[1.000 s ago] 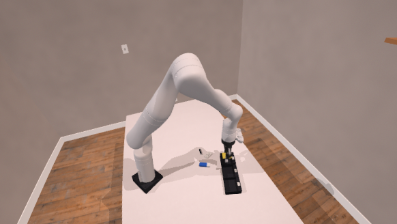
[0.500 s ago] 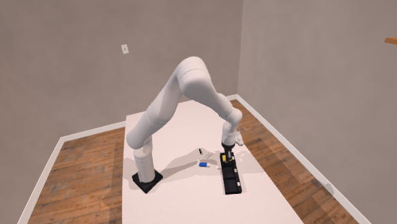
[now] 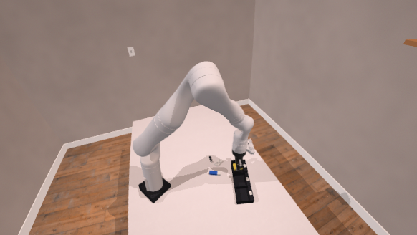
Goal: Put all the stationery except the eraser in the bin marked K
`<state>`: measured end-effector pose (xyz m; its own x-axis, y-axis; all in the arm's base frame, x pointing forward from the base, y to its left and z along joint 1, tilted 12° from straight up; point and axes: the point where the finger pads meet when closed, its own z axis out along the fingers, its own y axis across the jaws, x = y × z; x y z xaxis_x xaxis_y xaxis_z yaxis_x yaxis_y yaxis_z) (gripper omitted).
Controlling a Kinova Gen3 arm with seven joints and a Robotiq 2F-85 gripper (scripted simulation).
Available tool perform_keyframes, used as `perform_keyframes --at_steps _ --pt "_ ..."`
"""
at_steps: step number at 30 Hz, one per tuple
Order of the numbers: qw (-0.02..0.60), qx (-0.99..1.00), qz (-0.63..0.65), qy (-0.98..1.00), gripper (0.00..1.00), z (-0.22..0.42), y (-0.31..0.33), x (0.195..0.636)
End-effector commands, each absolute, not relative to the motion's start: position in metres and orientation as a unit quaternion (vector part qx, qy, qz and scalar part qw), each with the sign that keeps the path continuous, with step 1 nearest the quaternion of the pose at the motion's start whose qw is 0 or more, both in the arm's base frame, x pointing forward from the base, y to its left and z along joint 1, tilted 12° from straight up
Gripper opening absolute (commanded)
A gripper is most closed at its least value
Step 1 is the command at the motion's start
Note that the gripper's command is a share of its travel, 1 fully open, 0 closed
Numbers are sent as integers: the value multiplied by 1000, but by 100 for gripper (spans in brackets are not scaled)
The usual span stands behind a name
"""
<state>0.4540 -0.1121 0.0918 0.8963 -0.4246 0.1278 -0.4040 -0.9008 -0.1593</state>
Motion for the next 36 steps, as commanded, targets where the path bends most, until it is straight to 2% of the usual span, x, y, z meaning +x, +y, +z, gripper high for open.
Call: perform_keyframes --at_steps 1,4,5,36 --pt "64 -972 -81 213 35 92 -112 454" --pt "64 -972 -81 213 35 92 -113 455" --pt "64 -972 -81 213 46 92 -113 455" --pt "64 -972 -81 213 46 108 -114 452"
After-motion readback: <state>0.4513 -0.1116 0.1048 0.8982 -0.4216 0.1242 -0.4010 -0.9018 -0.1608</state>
